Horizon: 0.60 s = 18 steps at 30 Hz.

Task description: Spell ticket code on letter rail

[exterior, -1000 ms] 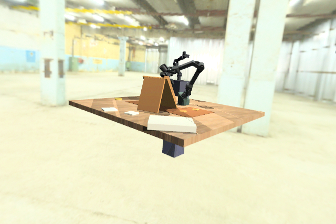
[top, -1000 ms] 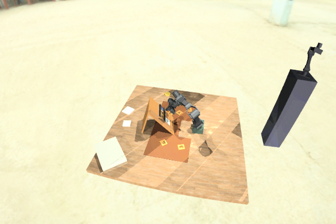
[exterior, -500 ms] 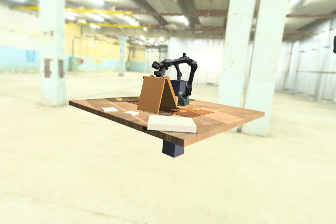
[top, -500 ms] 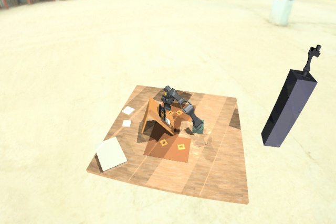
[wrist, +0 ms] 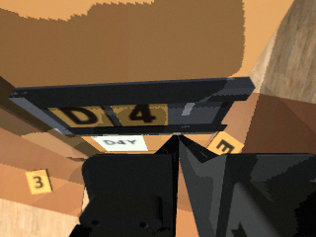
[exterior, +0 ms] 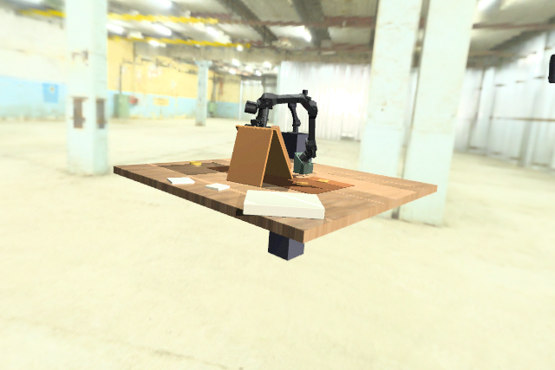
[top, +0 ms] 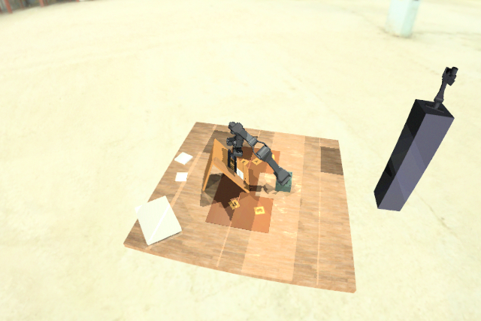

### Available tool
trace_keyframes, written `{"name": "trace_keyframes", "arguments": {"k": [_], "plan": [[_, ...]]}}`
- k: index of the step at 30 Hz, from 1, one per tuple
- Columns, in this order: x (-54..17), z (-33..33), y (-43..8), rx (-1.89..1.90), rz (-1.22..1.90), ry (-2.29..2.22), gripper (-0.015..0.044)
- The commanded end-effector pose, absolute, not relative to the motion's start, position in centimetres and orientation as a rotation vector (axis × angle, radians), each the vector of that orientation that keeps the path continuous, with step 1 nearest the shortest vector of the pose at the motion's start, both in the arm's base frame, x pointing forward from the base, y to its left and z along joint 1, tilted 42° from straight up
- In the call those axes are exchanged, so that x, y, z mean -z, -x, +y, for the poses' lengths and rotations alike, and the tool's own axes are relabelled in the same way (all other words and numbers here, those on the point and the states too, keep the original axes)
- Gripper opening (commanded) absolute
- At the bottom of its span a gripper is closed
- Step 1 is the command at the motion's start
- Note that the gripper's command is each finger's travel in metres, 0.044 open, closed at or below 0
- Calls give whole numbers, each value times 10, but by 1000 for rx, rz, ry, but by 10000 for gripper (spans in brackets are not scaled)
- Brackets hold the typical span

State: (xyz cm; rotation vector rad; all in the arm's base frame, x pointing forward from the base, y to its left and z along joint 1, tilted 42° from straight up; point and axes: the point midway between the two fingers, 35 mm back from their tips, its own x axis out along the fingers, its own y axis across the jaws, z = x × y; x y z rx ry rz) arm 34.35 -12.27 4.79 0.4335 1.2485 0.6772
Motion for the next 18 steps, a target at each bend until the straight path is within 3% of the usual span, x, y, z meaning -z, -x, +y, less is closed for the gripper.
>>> {"name": "trace_keyframes", "arguments": {"k": [1, 18], "plan": [[-47, -122, -344, -686, 1260, -428, 0], [-44, -118, -350, -686, 1259, -428, 0]]}}
